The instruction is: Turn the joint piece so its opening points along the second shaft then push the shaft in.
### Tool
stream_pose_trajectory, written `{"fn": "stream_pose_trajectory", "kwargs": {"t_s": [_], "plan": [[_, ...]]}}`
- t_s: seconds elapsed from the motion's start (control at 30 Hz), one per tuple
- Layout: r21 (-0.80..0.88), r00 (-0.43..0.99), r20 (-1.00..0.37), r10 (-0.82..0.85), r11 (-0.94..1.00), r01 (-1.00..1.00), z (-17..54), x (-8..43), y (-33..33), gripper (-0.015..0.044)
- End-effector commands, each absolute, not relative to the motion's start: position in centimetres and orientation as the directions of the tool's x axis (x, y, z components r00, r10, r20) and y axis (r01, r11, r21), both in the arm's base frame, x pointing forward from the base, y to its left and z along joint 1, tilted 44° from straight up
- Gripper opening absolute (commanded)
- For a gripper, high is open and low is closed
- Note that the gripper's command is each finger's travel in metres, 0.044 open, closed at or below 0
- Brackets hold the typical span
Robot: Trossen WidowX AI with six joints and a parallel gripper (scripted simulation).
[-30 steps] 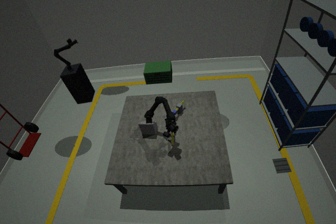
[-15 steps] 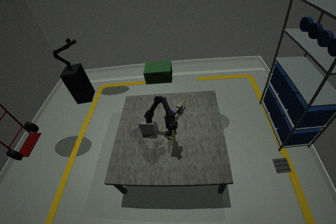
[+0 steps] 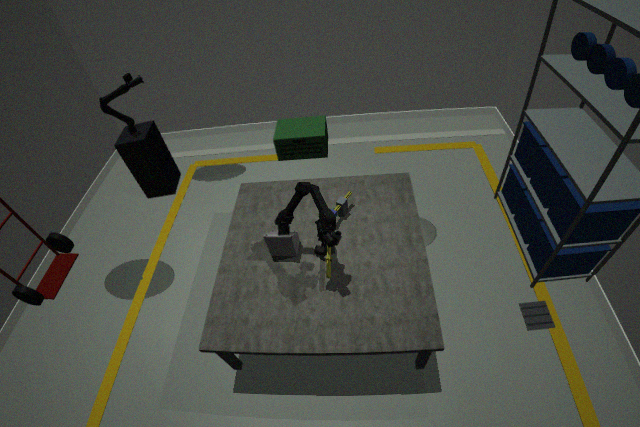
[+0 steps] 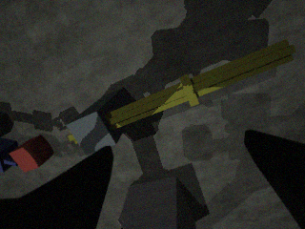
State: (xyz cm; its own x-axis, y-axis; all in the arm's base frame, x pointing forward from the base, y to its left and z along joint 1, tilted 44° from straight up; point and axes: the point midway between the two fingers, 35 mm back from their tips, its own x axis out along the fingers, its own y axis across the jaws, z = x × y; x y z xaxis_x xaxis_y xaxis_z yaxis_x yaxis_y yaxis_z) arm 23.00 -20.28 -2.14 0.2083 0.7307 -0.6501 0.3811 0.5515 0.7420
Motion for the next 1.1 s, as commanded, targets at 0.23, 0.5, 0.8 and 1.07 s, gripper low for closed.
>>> {"fn": "stream_pose_trajectory", "kwargs": {"t_s": [0.23, 0.5, 0.8, 1.07], "plan": [[0.713, 0.219, -0.550, 0.806, 0.316, 0.626, 0.0, 24.2, -16.0, 0.0440], [0.613, 0.223, -0.476, 0.851, 0.139, 0.778, 1.4, 24.9, -13.1, 0.0440], [0.426, 0.228, -0.393, 0.891, -0.044, 0.904, 3.1, 25.5, -10.0, 0.0440], [0.204, 0.233, -0.321, 0.918, -0.173, 0.963, 4.5, 25.8, -7.4, 0.0440]]}}
